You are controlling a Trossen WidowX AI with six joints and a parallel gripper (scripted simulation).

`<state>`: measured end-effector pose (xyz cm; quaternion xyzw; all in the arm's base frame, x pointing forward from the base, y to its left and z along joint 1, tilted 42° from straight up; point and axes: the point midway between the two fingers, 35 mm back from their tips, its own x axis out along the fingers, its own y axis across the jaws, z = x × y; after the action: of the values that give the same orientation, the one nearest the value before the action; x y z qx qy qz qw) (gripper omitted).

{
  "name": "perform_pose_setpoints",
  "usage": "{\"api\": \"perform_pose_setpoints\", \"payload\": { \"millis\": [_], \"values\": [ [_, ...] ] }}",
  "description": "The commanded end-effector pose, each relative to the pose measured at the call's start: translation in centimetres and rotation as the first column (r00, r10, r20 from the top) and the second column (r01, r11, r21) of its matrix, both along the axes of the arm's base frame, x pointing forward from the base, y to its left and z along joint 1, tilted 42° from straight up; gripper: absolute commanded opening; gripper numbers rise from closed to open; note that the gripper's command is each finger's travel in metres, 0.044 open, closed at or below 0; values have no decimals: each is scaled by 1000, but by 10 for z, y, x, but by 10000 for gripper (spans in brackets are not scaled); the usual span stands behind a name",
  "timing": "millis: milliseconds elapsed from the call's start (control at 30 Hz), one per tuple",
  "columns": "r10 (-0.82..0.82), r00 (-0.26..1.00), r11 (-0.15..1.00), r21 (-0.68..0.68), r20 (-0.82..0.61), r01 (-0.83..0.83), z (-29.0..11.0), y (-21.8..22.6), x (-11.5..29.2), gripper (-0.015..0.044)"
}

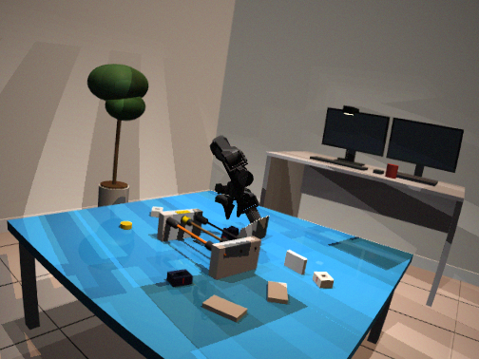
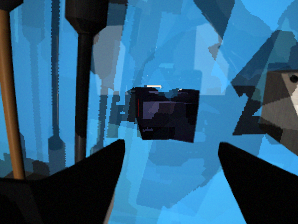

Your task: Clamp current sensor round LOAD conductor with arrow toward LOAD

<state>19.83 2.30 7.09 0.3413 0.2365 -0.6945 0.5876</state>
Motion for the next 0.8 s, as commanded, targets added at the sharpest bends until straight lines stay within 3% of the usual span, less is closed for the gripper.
{"api": "perform_pose_setpoints", "payload": {
  "millis": [0, 767],
  "values": [
    [-26, 1000, 1000, 3, 13, 26, -5, -4, 0, 320],
    [-26, 1000, 1000, 1, 13, 26, -33, -29, -3, 320]
  ]
}}
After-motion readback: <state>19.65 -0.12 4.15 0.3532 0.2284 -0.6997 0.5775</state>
